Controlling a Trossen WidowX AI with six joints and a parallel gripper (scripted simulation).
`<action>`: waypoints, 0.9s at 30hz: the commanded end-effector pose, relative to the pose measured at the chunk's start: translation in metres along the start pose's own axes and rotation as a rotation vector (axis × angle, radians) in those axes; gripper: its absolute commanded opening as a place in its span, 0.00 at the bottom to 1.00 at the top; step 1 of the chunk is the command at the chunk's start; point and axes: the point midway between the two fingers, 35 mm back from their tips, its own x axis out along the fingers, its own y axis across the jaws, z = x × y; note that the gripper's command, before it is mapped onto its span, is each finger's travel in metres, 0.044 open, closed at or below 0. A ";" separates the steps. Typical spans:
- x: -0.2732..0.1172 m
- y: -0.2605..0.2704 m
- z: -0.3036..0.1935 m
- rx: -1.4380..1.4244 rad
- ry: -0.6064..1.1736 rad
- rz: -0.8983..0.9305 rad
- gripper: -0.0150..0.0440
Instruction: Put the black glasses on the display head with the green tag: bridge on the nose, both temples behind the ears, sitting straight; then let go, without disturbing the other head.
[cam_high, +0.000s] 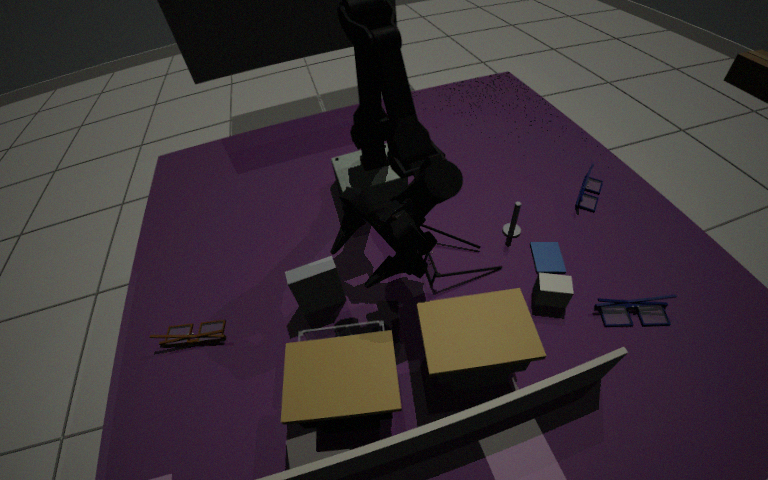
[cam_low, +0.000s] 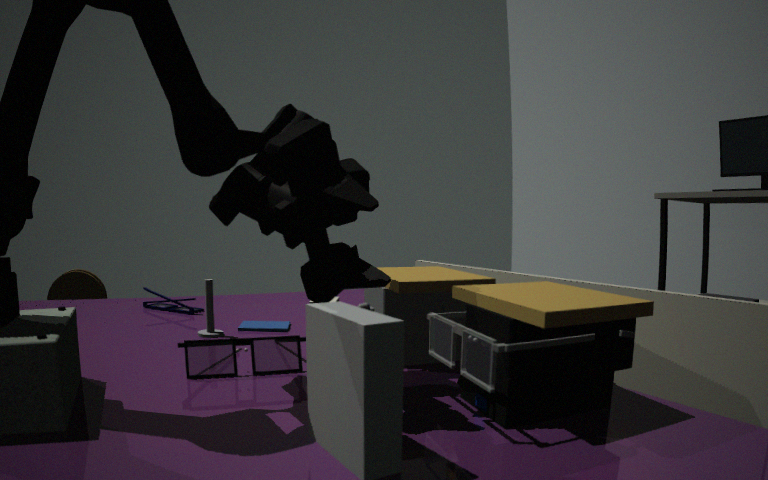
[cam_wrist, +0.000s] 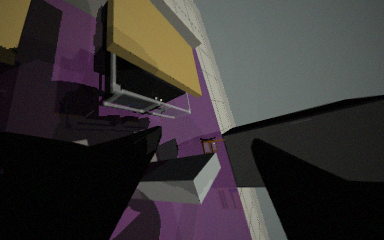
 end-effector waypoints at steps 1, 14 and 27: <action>0.000 0.000 0.000 0.000 0.000 0.000 0.98; -0.011 0.053 0.006 -0.053 0.060 0.392 0.73; -0.119 0.087 -0.031 -0.057 0.655 1.089 0.59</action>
